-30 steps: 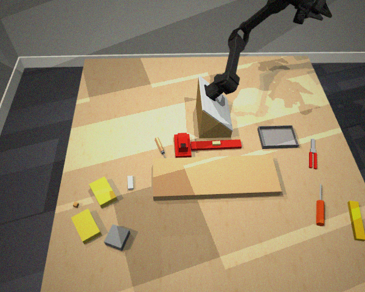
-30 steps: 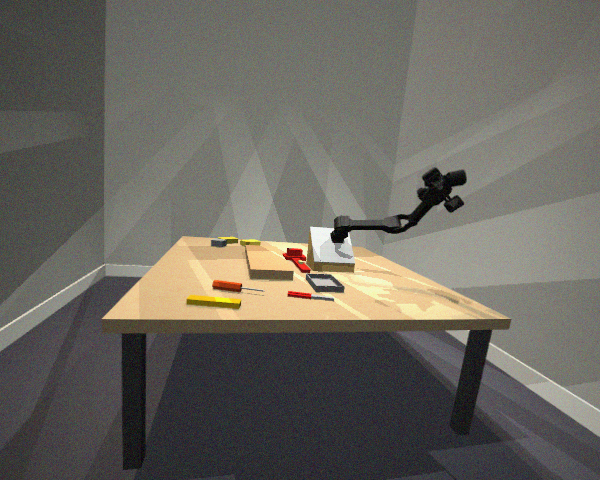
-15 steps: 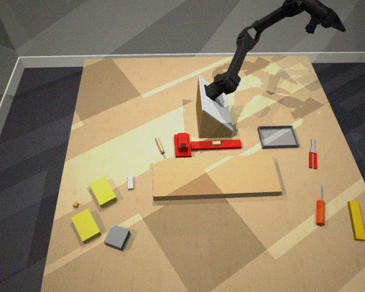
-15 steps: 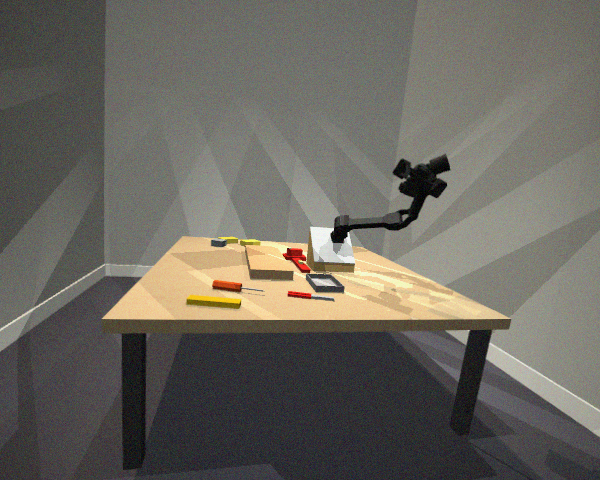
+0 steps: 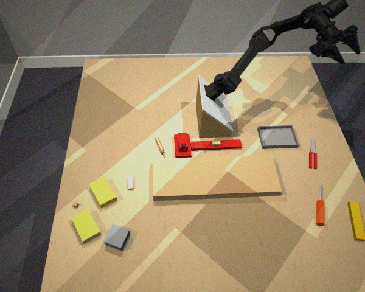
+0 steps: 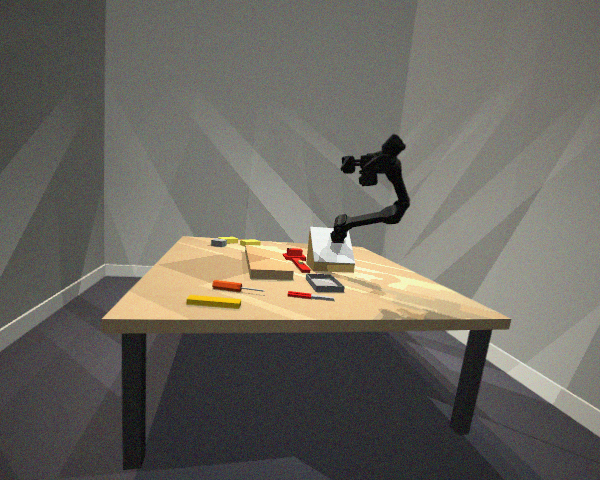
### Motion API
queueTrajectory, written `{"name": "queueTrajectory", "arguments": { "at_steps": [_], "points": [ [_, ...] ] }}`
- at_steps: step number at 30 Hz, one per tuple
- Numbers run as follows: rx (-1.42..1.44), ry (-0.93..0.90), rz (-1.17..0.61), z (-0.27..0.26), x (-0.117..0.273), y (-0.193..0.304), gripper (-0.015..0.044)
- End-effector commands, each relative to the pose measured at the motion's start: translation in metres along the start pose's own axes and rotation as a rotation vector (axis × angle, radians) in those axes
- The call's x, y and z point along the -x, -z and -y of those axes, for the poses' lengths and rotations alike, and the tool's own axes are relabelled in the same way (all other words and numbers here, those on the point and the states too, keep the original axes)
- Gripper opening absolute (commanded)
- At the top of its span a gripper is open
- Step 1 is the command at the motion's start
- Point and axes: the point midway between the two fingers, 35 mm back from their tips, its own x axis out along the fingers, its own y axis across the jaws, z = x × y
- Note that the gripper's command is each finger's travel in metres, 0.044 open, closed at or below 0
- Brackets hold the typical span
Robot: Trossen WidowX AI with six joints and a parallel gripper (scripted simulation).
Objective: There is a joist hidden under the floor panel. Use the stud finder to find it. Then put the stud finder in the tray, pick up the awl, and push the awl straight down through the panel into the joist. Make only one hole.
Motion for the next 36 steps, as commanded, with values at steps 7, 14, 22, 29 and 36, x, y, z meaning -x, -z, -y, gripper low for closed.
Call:
{"name": "queueTrajectory", "arguments": {
  "at_steps": [7,14,22,29,36],
  "points": [
    [-0.546,-0.246,0.007,-0.143,-0.047,0.013,0.044],
    [-0.871,-0.407,-0.005,-0.247,-0.061,0.001,0.044],
    [-1.278,-0.611,-0.05,-0.366,-0.055,-0.04,0.044],
    [-1.651,-0.796,-0.135,-0.455,-0.028,-0.097,0.044],
    [-2.04,-0.99,-0.256,-0.522,0.013,-0.174,0.044]
  ]
}}
